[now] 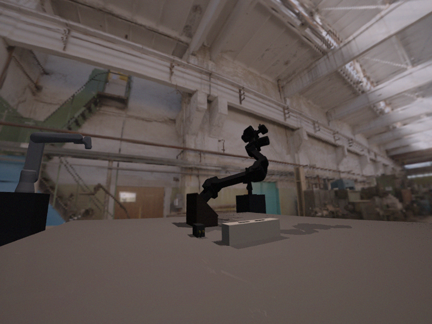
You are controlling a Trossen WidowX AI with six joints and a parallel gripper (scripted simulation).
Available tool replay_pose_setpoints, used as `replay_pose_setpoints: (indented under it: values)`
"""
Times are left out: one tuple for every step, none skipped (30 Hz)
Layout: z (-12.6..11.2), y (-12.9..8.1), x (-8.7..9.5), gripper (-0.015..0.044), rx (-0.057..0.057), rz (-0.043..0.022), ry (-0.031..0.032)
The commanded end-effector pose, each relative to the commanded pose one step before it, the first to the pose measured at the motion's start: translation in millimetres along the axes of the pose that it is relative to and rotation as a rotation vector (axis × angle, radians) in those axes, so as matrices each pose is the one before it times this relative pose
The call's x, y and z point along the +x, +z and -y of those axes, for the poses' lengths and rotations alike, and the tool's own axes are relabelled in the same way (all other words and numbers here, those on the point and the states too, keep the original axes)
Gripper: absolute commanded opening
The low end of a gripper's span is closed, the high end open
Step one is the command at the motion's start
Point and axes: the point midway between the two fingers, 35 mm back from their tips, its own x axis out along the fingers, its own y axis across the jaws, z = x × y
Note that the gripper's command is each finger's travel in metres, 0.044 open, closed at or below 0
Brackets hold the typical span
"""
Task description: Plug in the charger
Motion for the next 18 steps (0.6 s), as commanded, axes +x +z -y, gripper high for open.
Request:
replay_pose_setpoints:
  values:
    - [-1.03, 0.31, 0.24, 0.0426, 0.0034, 0.00156, 0.00224]
    - [-3.09, 0.96, 0.71, 0.044, 0.0103, 0.00471, 0.00671]
    - [-5.14, 1.65, 1.18, 0.044, 0.0171, 0.00792, 0.01119]
    - [-6.16, 2.03, 1.45, 0.044, 0.0206, 0.00965, 0.01346]
    - [-6.14, 2.07, 1.48, 0.044, 0.0205, 0.00977, 0.01347]
    - [-6.12, 2.1, 1.51, 0.044, 0.0204, 0.0099, 0.01347]
    - [-6.1, 2.14, 1.55, 0.044, 0.0203, 0.01002, 0.01348]
    - [-6.08, 2.18, 1.58, 0.044, 0.0203, 0.01014, 0.0135]
    - [-6.06, 2.22, 1.61, 0.044, 0.0202, 0.01026, 0.01352]
    - [-6.04, 2.25, 1.65, 0.044, 0.0201, 0.01038, 0.01354]
    - [-5.93, 2.4, 1.59, 0.044, 0.0207, 0.01113, 0.01312]
    - [-5.92, 2.43, 1.62, 0.044, 0.0206, 0.01123, 0.01315]
    - [-5.9, 2.46, 1.65, 0.044, 0.0205, 0.01133, 0.01318]
    - [-5.89, 2.49, 1.69, 0.044, 0.0204, 0.01143, 0.01322]
    - [-5.88, 2.52, 1.72, 0.044, 0.0203, 0.01153, 0.01325]
    - [-5.87, 2.55, 1.75, 0.044, 0.0202, 0.01162, 0.0133]
    - [-5.85, 2.58, 1.78, 0.044, 0.0201, 0.01171, 0.01334]
    - [-5.84, 2.61, 1.81, 0.044, 0.02, 0.0118, 0.01339]
